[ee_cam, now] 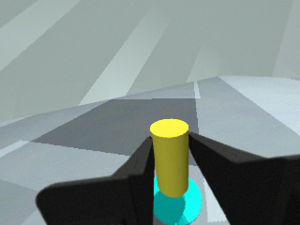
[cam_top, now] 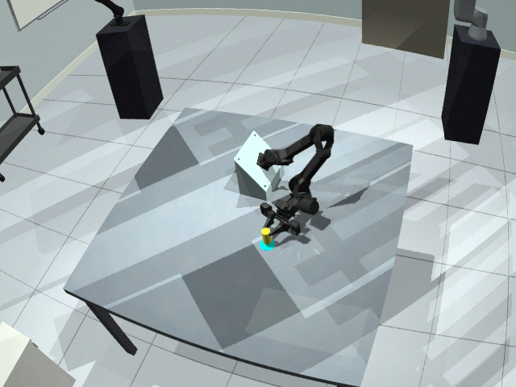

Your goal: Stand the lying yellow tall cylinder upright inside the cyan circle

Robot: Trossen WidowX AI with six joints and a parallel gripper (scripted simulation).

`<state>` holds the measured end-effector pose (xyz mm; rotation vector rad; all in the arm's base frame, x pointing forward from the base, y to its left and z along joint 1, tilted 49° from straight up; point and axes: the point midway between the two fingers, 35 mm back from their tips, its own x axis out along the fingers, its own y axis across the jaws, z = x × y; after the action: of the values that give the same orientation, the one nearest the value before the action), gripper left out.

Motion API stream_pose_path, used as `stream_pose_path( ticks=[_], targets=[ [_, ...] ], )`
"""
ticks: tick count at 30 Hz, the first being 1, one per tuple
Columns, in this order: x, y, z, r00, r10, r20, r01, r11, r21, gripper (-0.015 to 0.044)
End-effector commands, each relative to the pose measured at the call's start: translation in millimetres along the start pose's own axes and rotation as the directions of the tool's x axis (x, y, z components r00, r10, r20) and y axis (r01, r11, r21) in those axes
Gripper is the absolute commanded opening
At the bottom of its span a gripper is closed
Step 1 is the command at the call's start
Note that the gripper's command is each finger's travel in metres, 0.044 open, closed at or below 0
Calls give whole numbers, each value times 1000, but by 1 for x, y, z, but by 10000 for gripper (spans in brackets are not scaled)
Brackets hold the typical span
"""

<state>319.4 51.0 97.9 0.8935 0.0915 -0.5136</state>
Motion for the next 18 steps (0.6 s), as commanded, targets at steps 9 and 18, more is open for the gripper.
stream_pose_path(
  ticks=[9,18],
  targets=[
    [4,0,-20,1000,-1,-2,1,1000,0,105],
    [4,0,-20,1000,-1,-2,1,1000,0,131]
  ],
)
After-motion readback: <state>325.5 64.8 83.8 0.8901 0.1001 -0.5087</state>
